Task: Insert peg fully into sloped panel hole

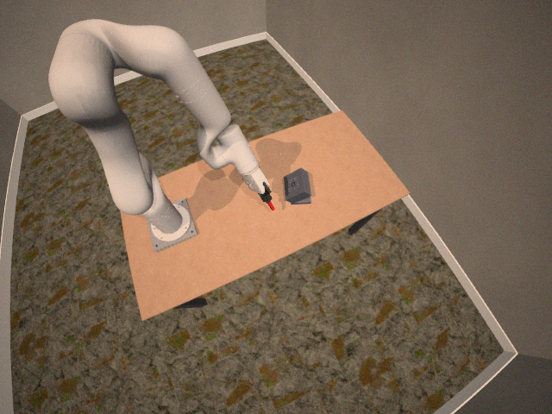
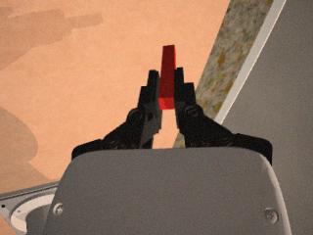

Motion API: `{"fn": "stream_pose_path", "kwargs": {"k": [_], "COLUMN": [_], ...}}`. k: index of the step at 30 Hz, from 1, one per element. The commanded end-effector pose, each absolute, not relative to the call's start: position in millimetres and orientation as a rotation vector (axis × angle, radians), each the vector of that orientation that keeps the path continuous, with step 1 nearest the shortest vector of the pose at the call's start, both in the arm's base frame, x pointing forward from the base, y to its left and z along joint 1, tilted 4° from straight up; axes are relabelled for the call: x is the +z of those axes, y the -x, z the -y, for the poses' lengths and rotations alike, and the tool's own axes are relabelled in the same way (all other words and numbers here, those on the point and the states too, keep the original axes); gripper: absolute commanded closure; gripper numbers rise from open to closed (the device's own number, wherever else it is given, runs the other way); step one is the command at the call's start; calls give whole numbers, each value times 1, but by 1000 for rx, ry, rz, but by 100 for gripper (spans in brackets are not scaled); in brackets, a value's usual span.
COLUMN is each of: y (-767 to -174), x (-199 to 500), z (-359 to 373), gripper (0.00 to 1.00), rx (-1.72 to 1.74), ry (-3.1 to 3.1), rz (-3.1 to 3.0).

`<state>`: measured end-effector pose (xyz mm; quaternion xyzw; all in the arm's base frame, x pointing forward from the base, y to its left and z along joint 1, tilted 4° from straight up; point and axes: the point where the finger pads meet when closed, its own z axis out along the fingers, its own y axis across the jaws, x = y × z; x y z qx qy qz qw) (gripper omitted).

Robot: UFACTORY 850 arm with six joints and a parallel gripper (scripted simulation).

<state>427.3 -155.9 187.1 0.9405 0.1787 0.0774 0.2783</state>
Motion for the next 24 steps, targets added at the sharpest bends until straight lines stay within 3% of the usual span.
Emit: {"fn": "stream_pose_path", "kwargs": {"k": [1, 24], "y": [-431, -443], "x": [189, 196], "z": [155, 145], "gripper": [100, 100], "rx": [223, 285], "ry": [-2502, -2411], "rz": [-518, -682]}}
